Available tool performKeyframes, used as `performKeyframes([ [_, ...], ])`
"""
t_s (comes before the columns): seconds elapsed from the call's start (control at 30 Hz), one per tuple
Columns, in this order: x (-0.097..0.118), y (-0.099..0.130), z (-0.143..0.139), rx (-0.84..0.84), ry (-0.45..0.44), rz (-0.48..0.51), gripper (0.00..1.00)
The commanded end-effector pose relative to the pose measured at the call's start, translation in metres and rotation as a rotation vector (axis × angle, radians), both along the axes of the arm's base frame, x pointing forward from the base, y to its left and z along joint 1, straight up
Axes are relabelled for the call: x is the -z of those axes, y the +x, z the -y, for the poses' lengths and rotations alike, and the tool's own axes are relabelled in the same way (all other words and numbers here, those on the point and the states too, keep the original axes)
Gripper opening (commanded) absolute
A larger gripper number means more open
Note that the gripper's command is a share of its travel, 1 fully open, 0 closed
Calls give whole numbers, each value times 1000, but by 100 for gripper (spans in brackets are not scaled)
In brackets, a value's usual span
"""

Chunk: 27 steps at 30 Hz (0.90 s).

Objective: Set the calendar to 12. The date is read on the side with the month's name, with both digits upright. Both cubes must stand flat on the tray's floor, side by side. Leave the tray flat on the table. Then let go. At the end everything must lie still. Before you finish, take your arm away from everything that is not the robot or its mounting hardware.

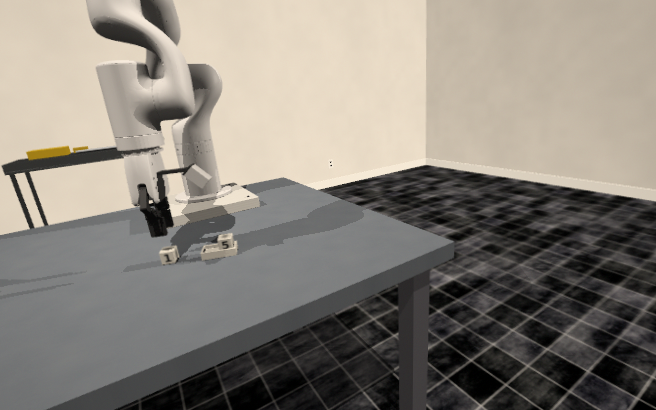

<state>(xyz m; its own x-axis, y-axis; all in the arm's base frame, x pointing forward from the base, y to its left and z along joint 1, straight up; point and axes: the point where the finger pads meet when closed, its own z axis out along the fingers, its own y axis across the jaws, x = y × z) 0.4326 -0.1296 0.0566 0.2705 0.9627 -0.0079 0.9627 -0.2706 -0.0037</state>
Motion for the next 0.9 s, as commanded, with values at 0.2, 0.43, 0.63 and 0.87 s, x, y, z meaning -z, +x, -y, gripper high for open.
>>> performKeyframes([
  [0.2,14,1,0,0,0,1,47],
  [0.43,21,1,0,0,0,1,47],
  [0.63,28,1,0,0,0,1,47],
  [0.87,32,1,0,0,0,1,47],
])
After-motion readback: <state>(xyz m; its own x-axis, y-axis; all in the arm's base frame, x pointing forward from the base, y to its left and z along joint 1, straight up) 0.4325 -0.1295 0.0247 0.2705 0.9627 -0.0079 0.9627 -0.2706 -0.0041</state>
